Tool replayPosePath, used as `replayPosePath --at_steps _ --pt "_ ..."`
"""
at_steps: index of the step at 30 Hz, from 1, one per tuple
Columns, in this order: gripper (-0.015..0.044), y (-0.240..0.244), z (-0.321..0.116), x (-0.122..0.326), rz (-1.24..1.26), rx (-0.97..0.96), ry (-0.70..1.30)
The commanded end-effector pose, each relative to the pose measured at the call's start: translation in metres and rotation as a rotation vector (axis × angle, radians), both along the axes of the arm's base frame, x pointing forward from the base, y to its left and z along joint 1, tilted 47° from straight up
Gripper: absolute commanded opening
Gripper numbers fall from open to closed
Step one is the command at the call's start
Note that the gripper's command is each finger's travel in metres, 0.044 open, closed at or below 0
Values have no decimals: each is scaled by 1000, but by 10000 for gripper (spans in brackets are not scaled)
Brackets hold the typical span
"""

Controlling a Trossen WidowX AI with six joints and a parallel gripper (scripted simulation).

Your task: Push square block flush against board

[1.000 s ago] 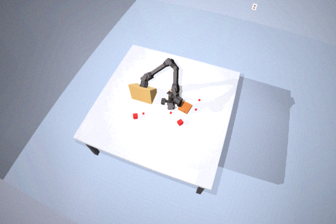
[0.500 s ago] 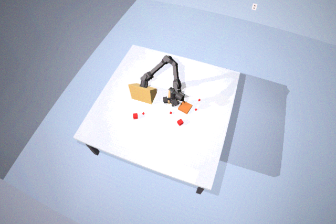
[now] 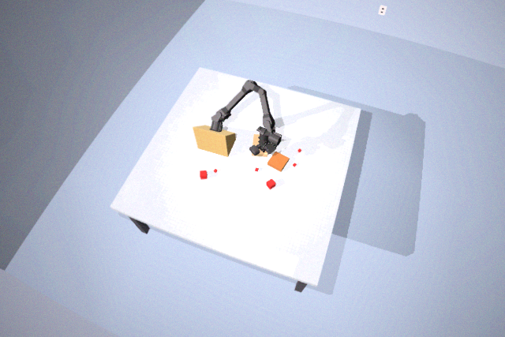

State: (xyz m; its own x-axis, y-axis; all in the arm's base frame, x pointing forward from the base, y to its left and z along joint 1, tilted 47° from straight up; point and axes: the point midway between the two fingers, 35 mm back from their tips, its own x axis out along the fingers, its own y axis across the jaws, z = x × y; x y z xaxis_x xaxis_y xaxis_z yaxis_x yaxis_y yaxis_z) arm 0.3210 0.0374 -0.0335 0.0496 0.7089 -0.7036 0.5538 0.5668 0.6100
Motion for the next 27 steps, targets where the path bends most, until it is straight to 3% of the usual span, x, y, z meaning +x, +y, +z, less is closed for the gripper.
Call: replayPosePath --at_steps 1,27 --pt "0 6 6 -1 79 -6 -75" --pt "0 55 57 0 712 -54 -714"
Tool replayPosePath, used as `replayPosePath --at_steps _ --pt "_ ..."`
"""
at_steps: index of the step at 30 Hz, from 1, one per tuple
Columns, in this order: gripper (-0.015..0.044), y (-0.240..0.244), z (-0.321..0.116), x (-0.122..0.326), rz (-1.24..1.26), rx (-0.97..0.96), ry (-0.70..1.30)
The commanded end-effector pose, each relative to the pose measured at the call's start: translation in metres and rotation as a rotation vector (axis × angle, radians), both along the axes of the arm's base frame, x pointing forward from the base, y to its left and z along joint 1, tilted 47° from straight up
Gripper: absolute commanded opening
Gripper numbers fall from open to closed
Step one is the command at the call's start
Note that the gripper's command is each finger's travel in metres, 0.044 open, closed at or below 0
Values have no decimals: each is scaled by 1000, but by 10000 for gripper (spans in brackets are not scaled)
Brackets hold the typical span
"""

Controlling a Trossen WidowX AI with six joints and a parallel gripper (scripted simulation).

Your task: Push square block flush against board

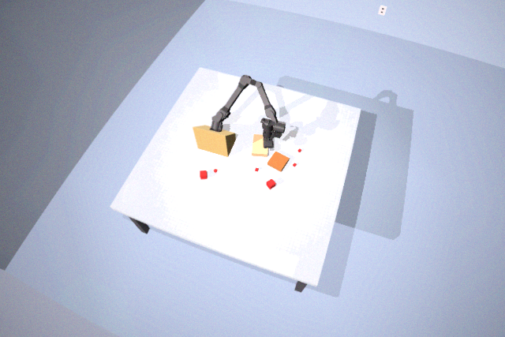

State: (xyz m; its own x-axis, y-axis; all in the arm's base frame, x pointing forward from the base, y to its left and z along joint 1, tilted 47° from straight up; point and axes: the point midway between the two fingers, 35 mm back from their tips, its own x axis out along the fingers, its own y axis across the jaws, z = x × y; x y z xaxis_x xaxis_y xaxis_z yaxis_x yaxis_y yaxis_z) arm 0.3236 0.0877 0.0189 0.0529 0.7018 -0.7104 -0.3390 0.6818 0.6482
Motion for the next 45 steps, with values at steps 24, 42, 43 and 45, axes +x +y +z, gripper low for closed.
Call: replayPosePath --at_steps 24,42,43,45 --pt "0 50 51 -16 638 -24 -643" --pt "0 83 69 -29 959 -33 -985" --pt "0 96 60 -28 975 -33 -1002" --pt "0 116 46 -30 998 -31 -1032"
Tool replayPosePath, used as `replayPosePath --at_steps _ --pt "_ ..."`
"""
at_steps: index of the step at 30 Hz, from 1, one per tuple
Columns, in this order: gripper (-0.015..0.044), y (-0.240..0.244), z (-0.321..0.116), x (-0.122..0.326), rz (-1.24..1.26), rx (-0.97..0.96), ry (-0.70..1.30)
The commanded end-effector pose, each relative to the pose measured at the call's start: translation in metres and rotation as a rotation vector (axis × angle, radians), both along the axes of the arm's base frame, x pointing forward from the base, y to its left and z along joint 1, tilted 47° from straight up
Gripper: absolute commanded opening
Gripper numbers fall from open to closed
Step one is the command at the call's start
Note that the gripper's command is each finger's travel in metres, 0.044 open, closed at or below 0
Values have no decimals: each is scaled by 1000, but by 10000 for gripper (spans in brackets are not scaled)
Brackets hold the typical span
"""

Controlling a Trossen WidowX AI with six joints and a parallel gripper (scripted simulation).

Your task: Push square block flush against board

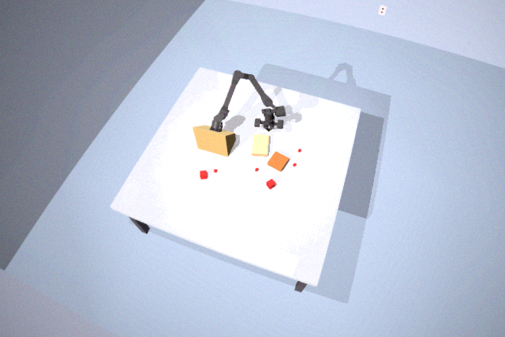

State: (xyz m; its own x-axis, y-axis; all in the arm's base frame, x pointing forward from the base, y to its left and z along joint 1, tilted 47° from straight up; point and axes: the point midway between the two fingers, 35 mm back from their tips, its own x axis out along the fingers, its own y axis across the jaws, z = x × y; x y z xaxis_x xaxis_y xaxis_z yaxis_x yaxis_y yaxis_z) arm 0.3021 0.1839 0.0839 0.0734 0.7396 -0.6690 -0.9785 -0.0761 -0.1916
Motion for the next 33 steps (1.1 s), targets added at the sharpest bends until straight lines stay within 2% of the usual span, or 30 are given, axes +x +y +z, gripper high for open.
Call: replayPosePath --at_steps 1,33 --pt "0 22 -21 -9 34 -5 0" --pt "0 -4 -50 3 36 -13 0"
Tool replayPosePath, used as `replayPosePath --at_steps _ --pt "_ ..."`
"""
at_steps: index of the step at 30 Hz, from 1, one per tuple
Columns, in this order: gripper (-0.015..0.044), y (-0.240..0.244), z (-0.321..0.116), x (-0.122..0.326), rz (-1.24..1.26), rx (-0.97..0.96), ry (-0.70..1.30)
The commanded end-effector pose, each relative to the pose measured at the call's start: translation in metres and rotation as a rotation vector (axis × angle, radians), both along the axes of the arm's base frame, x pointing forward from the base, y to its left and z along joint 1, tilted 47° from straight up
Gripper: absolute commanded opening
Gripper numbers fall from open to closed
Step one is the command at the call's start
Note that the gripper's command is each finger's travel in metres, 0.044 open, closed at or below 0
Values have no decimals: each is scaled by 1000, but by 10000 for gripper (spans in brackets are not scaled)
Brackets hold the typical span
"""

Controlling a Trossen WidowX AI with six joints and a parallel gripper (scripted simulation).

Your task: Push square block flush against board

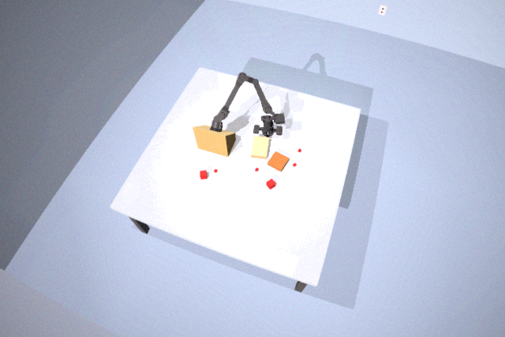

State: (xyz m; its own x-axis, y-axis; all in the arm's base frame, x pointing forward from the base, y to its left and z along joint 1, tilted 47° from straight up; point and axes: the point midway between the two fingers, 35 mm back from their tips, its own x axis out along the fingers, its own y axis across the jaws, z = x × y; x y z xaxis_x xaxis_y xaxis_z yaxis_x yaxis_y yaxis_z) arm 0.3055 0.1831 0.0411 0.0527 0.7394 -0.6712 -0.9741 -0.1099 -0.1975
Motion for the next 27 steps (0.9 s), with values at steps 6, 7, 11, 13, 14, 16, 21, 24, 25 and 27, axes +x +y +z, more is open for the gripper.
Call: replayPosePath --at_steps 6,7,11,13,14,16,21,24,25,27 --pt "0 -9 -13 2 2 -11 6" --pt "0 -10 -14 2 2 -11 6" --pt "0 -14 -18 4 2 -12 6" --pt "0 -16 -21 5 2 -12 6" --pt "0 -17 -22 5 2 -12 6" --pt "0 -19 -24 6 2 -12 6" --pt "0 -24 -29 7 2 -13 6" --pt "0 -27 -32 8 2 -13 6" --pt "0 -28 -33 8 2 -14 6" --pt "0 -30 -36 9 2 -14 7"
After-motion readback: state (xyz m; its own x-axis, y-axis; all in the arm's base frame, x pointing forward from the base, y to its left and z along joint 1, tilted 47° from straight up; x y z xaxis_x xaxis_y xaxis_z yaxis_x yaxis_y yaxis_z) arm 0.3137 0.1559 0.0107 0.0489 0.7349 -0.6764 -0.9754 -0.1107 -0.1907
